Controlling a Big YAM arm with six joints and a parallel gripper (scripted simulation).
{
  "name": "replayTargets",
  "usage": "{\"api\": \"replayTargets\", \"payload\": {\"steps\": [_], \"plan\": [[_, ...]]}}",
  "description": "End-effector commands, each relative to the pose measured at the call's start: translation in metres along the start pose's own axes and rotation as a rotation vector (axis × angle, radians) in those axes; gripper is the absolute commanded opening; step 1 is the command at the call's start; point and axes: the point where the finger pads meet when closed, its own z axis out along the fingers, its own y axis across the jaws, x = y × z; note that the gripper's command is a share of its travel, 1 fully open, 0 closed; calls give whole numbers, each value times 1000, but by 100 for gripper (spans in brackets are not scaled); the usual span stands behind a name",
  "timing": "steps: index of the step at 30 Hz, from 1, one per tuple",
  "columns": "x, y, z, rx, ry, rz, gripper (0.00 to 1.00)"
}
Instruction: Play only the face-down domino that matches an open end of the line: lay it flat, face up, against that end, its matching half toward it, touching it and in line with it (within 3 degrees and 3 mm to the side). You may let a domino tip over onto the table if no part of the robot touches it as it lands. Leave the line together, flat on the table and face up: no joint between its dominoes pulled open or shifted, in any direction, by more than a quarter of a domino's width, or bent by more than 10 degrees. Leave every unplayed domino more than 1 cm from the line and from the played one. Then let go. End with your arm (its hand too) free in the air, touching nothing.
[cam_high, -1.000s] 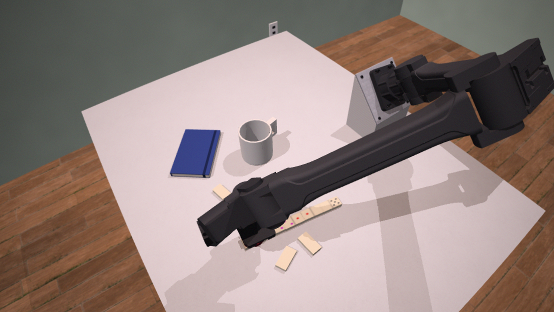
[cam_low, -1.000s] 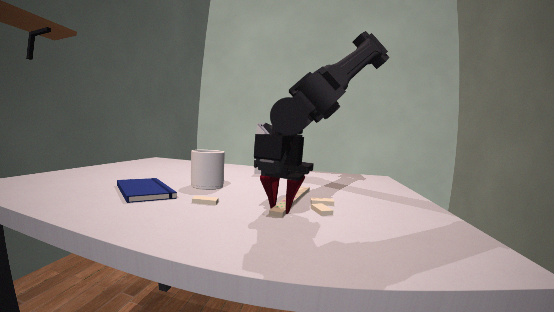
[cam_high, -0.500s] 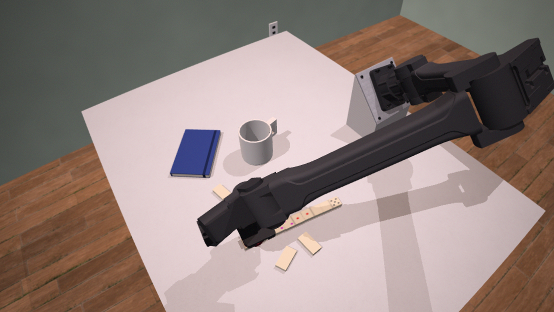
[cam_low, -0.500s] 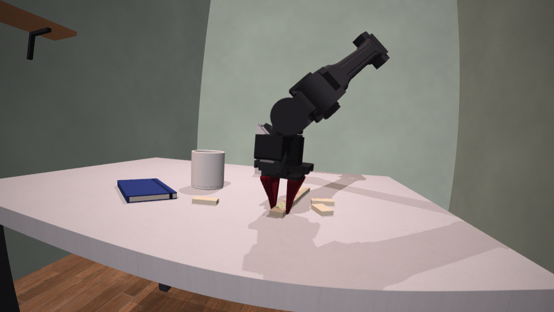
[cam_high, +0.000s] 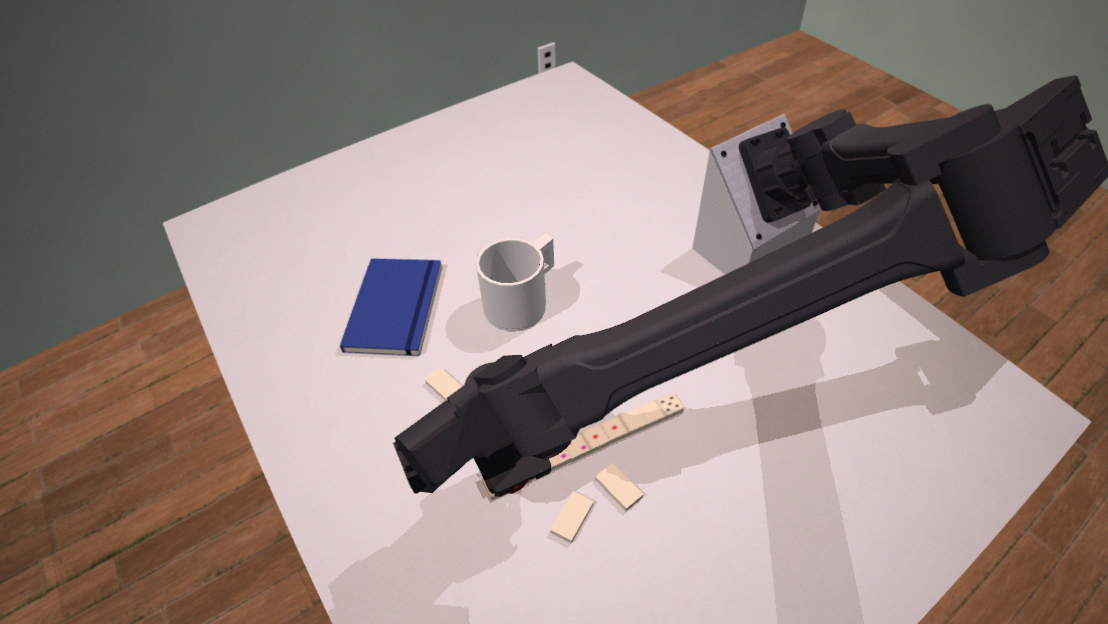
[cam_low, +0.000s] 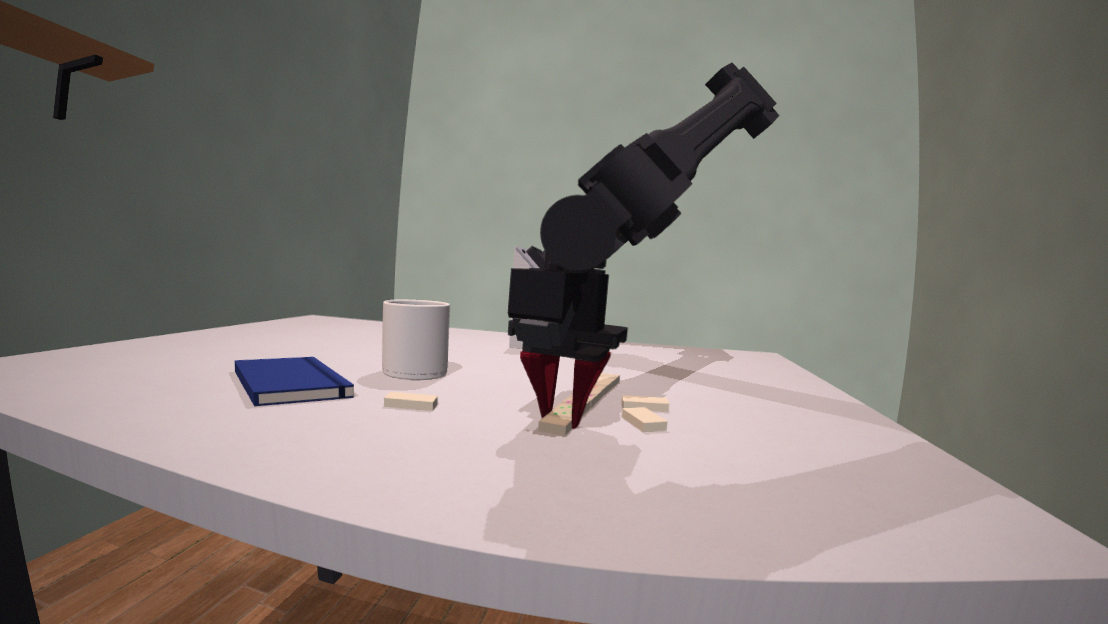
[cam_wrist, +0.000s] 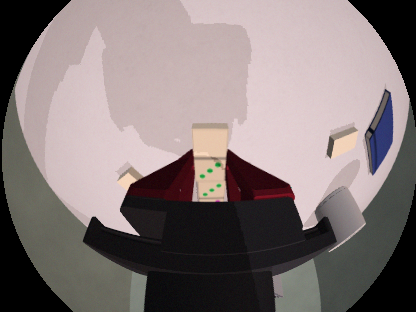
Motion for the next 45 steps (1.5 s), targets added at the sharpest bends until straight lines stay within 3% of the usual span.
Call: {"api": "replayTargets", "payload": {"steps": [1, 2, 18, 19, 35, 36, 45], "plan": [[-8, 11, -6, 0, -14, -29, 22], [-3, 2, -4, -2, -9, -5, 22], [-8, 12, -6, 0, -14, -31, 22], [-3, 2, -4, -1, -9, -5, 22], [-8, 12, -6, 0, -14, -33, 22], [-3, 2, -4, -1, -9, -6, 22], [-8, 12, -6, 0, -14, -35, 22]]}}
